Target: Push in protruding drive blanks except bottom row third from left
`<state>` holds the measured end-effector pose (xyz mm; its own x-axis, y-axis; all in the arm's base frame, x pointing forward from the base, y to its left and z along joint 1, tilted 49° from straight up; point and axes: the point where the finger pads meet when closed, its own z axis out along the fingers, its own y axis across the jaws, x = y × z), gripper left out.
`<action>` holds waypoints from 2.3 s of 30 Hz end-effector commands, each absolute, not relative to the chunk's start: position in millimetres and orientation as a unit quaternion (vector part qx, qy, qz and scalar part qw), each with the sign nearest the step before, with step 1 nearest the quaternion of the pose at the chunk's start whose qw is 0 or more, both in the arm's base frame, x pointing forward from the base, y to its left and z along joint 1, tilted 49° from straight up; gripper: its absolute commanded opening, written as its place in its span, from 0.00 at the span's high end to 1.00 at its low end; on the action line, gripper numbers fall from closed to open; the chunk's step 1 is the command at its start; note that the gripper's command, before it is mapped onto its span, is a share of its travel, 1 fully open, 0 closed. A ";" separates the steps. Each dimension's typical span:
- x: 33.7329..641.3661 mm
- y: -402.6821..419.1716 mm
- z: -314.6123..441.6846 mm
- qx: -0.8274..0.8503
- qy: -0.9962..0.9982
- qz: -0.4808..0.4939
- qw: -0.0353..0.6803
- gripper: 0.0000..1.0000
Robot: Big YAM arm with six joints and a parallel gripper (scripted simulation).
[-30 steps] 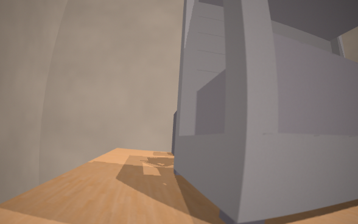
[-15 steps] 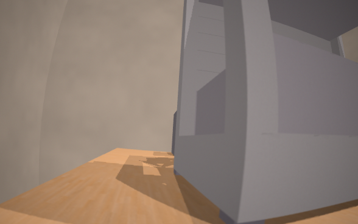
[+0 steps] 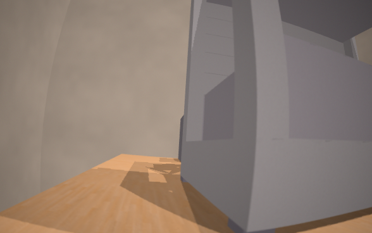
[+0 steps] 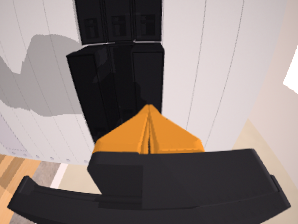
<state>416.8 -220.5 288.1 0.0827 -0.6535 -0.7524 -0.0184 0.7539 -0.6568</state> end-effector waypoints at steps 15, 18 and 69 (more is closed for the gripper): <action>433.0 -224.1 310.0 -0.277 0.620 -0.246 0.692 1.00; 439.9 -223.3 310.6 -0.277 0.619 -0.246 0.693 1.00; 485.5 -222.0 309.2 -0.275 0.622 -0.242 0.692 1.00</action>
